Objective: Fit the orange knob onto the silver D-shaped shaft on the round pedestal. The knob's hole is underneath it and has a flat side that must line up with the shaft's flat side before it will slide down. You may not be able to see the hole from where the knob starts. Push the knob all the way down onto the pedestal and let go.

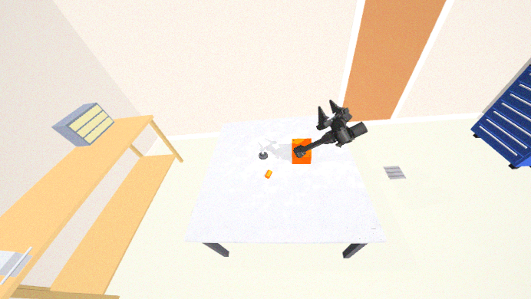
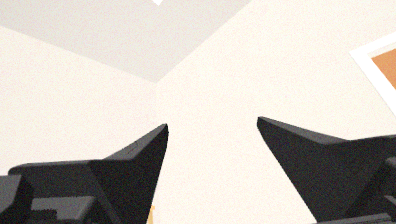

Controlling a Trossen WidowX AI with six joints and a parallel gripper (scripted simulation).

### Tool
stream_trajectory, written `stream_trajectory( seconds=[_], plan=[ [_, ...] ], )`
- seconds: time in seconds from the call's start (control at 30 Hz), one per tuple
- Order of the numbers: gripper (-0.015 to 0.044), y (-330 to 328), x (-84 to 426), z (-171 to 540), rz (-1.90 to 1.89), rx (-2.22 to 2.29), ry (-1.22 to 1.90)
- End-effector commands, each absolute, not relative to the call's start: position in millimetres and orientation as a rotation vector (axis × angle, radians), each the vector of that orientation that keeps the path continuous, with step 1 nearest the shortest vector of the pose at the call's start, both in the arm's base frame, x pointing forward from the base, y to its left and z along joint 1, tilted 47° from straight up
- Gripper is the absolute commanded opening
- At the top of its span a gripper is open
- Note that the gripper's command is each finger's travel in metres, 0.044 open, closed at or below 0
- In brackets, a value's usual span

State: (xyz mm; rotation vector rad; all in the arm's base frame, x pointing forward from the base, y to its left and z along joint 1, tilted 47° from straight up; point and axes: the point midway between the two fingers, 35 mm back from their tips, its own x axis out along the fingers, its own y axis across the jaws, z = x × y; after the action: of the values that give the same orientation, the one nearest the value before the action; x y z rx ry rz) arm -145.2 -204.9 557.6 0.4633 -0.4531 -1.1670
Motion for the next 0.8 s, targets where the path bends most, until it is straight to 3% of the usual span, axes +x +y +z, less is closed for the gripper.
stream_trajectory(
  seconds=[0.0,0.1,0.37,0.77],
  plan=[
    [0.0426,-203.0,-141.0,560.4,-1.162,0.457,-0.46],
    [0.044,-176.2,-79.3,591.8,-1.062,0.379,-0.538],
    [0.044,-136.1,14.8,611.6,-0.868,0.321,-0.566],
    [0.044,-62.4,188.5,569.7,-0.486,0.404,-0.363]
  ],
)
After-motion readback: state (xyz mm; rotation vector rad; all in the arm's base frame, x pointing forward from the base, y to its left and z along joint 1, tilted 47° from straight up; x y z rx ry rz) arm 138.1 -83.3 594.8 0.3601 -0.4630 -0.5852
